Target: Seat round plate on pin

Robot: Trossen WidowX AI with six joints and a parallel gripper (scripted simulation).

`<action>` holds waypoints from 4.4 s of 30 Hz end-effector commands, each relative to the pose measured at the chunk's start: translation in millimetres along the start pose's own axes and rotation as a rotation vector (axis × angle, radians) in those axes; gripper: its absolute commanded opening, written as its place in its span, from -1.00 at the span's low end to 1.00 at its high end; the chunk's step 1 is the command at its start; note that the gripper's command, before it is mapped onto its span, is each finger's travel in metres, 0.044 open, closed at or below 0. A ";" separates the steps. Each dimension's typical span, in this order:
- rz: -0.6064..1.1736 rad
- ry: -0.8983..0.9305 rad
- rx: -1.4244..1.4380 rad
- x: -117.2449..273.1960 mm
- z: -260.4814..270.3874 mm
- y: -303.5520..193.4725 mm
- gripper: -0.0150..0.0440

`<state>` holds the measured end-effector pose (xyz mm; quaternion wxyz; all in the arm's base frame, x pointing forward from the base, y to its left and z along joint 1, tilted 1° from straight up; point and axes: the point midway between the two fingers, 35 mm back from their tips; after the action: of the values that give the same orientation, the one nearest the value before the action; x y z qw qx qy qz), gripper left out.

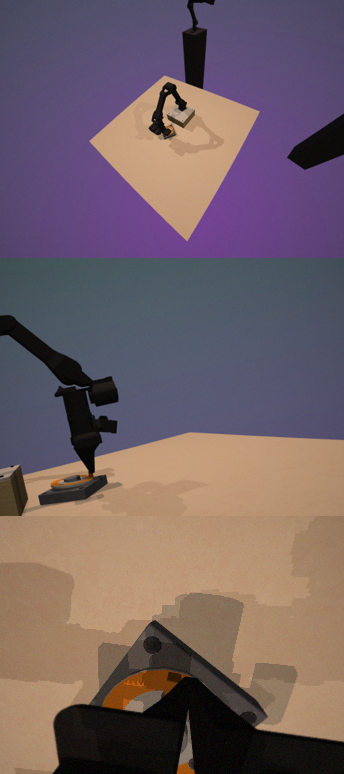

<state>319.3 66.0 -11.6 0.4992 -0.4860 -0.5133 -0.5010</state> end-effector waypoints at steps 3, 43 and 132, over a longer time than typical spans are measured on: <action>0.010 0.002 0.000 -2.5 8.6 -1.2 -0.49; 0.013 0.006 0.000 -1.2 50.8 -25.9 -0.49; 0.015 0.007 -0.004 38.7 40.4 -91.5 -0.49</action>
<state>225.7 104.1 25.1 0.5037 -0.4888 -0.5069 -0.5004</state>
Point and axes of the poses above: the point midway between the two fingers, 35 mm back from their tips, its own x axis back along the fingers, its own z axis across the jaws, y = z × x, and after that the axes turned 10 degrees about -x, right-handed
